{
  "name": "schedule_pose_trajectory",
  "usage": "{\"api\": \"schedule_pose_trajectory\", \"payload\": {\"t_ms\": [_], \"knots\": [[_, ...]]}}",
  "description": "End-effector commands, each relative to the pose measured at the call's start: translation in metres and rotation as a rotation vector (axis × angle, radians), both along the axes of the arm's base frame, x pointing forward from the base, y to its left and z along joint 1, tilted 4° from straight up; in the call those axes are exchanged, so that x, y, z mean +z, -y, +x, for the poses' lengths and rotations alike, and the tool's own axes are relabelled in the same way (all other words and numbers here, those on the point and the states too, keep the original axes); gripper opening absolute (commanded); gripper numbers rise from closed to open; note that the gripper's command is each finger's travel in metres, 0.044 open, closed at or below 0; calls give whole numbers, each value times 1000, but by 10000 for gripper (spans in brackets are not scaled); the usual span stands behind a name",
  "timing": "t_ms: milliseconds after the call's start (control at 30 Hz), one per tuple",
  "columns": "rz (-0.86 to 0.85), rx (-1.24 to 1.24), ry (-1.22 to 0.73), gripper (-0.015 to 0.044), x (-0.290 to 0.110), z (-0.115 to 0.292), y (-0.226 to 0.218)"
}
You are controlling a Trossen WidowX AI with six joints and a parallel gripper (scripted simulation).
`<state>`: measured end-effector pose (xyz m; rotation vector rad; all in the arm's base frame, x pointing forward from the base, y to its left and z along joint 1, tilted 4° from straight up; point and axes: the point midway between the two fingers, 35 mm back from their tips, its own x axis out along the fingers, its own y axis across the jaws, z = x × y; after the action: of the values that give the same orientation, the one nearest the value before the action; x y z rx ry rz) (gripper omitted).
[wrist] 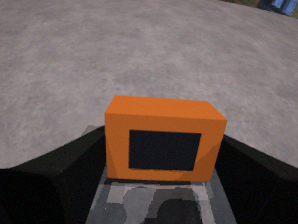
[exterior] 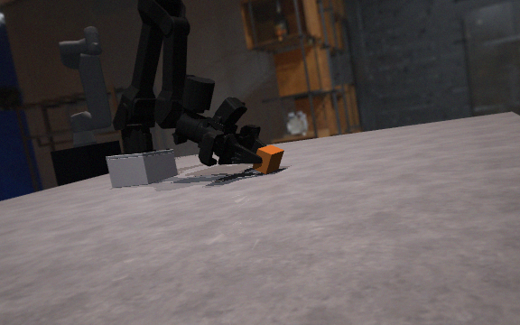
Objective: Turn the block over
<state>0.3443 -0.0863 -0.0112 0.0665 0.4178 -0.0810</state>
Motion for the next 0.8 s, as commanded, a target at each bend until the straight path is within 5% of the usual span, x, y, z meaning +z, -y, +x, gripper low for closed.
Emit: {"api": "schedule_pose_trajectory", "payload": {"t_ms": [0, 667, 767], "knots": [[6, 3, 28, 0, -3, -10, -4], [-6, 6, 65, 0, 3, -12, -5], [-6, 6, 65, 79, 3, -12, -5]]}}
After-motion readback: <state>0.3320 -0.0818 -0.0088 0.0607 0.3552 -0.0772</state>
